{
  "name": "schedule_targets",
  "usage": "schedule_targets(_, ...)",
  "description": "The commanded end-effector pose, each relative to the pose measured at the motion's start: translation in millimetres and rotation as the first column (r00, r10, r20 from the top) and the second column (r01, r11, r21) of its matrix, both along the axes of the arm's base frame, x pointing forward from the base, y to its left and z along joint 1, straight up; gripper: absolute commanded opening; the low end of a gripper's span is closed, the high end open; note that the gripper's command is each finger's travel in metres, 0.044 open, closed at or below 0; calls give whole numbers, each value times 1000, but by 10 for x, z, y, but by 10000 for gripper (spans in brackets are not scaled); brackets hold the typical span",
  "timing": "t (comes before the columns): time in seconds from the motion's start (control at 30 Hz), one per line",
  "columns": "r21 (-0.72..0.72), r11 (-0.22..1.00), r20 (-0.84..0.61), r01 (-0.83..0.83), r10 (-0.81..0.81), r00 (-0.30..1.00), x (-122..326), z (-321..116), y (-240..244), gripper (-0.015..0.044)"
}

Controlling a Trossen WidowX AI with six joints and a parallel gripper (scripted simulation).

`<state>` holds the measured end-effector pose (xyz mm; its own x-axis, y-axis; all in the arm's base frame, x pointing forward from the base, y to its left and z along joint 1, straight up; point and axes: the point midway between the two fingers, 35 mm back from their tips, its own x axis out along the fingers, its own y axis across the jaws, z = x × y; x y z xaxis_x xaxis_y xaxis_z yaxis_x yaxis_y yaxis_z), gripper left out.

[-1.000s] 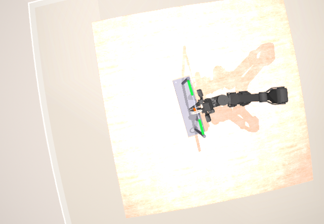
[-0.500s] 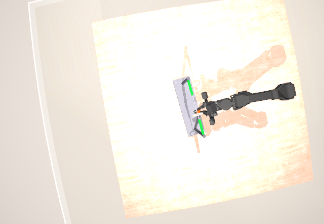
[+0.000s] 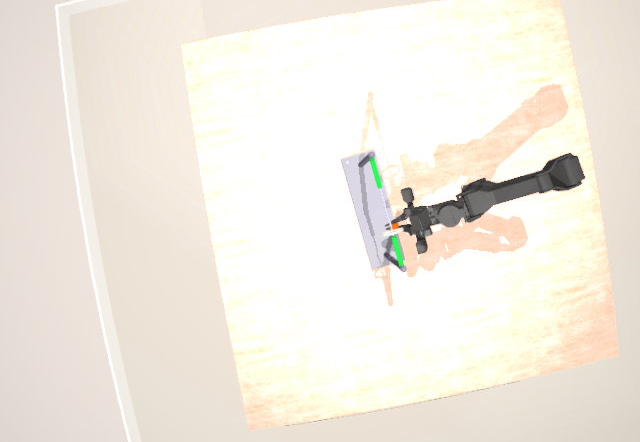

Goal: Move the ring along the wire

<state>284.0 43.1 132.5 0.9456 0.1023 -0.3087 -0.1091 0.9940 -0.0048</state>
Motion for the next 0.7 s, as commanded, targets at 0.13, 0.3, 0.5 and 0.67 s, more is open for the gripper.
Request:
schedule_targets(0.13,7,1000,2,6,-6,1000,-3,9,74,-150)
schedule_targets(0.3,8,1000,3,6,-6,1000,-8,9,125,-150)
schedule_targets(0.5,9,1000,4,6,-6,1000,-15,8,185,-150)
schedule_targets(0.67,9,1000,5,6,-7,1000,-20,8,236,-150)
